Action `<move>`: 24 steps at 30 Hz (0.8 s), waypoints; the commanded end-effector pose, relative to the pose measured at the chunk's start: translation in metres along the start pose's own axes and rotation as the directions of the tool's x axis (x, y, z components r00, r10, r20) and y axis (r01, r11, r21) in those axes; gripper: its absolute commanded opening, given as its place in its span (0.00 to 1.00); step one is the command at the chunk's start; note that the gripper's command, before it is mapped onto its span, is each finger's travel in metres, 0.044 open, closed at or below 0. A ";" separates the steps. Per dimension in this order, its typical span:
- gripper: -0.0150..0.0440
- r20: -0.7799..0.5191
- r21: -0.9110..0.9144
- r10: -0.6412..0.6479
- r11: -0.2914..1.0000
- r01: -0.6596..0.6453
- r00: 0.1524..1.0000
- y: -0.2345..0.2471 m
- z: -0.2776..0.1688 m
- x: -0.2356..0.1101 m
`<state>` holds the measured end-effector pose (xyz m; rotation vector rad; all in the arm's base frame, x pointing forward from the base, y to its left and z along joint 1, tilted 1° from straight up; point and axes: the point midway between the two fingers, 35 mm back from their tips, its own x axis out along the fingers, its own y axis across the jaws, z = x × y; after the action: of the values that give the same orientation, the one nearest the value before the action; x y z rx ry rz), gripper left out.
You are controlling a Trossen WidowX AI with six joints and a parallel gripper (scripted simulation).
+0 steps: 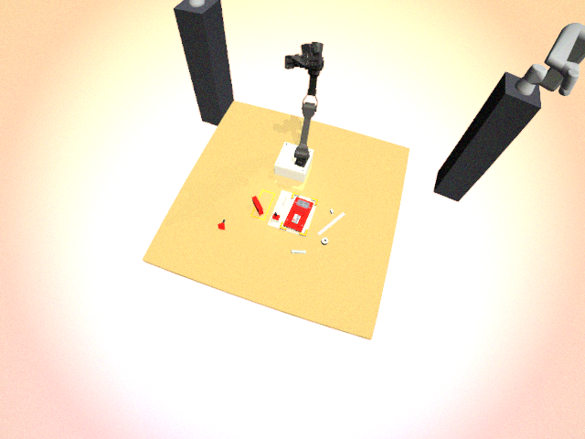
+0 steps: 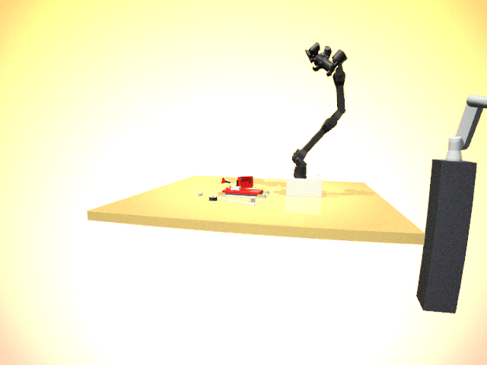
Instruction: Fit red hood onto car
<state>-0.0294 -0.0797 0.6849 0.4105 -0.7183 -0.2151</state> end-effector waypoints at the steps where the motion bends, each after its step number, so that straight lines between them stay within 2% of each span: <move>1: 0.25 -0.003 -0.001 -0.001 1.000 0.001 1.000 0.001 -0.001 0.001; 5: 0.25 -0.061 -0.028 -0.032 0.999 0.030 0.998 0.011 -0.032 0.023; 13: 0.25 -0.235 -0.297 -0.093 0.955 0.019 0.968 0.022 -0.117 0.080; 24: 0.25 -0.448 -0.574 -0.239 0.816 -0.072 0.861 -0.001 -0.242 0.138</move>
<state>0.2060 -0.0527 0.6225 -0.0376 -0.1806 -0.3752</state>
